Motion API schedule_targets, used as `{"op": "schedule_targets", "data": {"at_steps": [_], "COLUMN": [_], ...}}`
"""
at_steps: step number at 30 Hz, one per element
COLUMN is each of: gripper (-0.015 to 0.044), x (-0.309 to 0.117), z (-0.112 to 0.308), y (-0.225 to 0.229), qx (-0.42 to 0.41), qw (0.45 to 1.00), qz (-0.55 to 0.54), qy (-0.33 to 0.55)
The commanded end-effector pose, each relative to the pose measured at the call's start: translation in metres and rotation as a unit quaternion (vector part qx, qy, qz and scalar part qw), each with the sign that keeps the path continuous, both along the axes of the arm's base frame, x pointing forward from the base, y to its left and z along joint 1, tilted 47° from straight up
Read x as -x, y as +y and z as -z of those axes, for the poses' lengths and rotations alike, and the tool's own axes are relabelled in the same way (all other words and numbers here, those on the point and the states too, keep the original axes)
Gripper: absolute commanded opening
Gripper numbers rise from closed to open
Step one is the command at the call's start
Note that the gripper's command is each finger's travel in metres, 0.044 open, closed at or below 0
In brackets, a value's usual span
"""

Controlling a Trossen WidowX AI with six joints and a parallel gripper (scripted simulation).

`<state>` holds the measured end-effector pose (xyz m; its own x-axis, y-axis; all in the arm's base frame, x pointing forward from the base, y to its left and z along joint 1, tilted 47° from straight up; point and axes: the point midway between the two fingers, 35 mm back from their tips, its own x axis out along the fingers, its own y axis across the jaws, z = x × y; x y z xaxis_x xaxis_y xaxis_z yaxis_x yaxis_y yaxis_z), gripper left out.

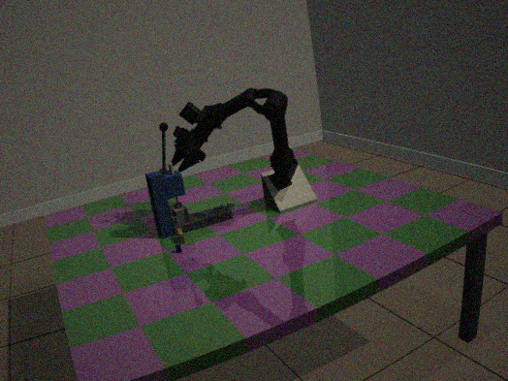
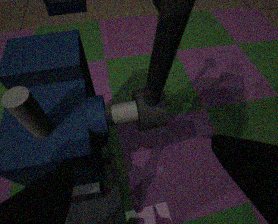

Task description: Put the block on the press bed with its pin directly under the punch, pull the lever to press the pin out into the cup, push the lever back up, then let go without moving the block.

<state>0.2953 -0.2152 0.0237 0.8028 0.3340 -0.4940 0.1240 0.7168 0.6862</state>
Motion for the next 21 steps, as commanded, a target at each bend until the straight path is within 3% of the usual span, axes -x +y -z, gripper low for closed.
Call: {"op": "schedule_targets", "data": {"at_steps": [1, 12, 21], "gripper": [0.0440, 0.0440, 0.0440], "x": [-0.001, 0.016, 0.042], "z": [-0.014, -0.069, -0.116], "y": [-0.032, -0.106, -0.136], "qx": [0.001, -0.007, -0.018], "qw": [1.000, 1.000, 0.999], "qz": [-0.005, -0.021, -0.031], "qy": [0.005, 0.012, 0.004]}}
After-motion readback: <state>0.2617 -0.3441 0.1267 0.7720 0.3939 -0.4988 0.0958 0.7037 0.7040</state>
